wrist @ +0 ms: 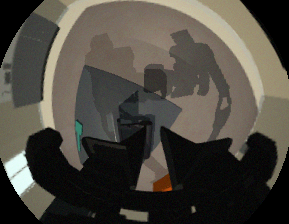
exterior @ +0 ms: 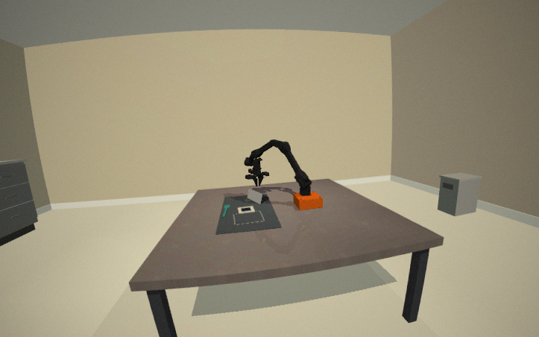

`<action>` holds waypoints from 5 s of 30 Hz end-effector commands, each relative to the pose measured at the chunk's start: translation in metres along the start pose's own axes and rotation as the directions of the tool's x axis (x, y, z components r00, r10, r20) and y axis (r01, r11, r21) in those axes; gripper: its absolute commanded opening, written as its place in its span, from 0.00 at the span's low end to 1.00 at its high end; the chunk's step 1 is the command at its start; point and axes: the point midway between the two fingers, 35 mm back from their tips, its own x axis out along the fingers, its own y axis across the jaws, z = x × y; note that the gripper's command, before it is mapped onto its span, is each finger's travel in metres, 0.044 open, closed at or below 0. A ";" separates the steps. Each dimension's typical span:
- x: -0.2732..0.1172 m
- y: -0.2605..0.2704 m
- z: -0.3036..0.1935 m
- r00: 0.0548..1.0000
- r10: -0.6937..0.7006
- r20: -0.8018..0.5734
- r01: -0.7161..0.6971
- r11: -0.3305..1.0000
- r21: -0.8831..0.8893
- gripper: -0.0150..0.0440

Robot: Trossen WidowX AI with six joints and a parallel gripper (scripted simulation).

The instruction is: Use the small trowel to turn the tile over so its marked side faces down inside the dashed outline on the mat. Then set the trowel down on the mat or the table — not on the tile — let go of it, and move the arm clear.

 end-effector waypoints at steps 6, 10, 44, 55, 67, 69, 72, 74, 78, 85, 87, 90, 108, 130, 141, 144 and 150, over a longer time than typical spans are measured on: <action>0.008 0.014 0.001 1.000 0.003 -0.006 -0.003 1.000 0.004 0.42; 0.011 0.020 0.001 1.000 0.004 -0.006 -0.004 1.000 0.004 0.42; 0.020 0.082 0.001 1.000 0.008 -0.006 -0.008 1.000 0.004 0.42; 0.019 0.111 0.001 1.000 0.010 -0.006 -0.010 1.000 0.004 0.42; 0.019 0.139 0.001 1.000 0.012 -0.006 -0.012 1.000 0.004 0.42; 0.015 0.131 0.002 1.000 0.014 0.004 -0.014 1.000 0.001 0.42; 0.016 0.133 0.001 1.000 0.014 0.003 -0.014 1.000 -0.001 0.42; 0.016 0.133 0.002 1.000 0.014 0.003 -0.014 1.000 0.000 0.42; 0.015 0.129 0.002 1.000 0.013 0.003 -0.013 1.000 0.001 0.42; 0.009 0.096 0.005 1.000 0.010 0.000 -0.010 1.000 0.002 0.42; 0.007 0.087 0.005 1.000 0.009 -0.001 -0.009 1.000 0.003 0.42; 0.005 0.072 0.005 1.000 0.008 -0.002 -0.008 1.000 0.003 0.42; 0.000 0.043 0.003 1.000 0.006 -0.004 -0.006 1.000 0.013 0.42; 0.000 0.043 0.003 1.000 0.006 -0.004 -0.006 1.000 0.012 0.25; 0.000 0.043 0.003 1.000 0.006 -0.003 -0.006 1.000 0.012 0.42; 0.000 0.043 0.003 1.000 0.006 -0.003 -0.006 1.000 0.012 0.42; 0.000 0.043 0.003 1.000 0.006 -0.003 -0.006 1.000 0.012 0.42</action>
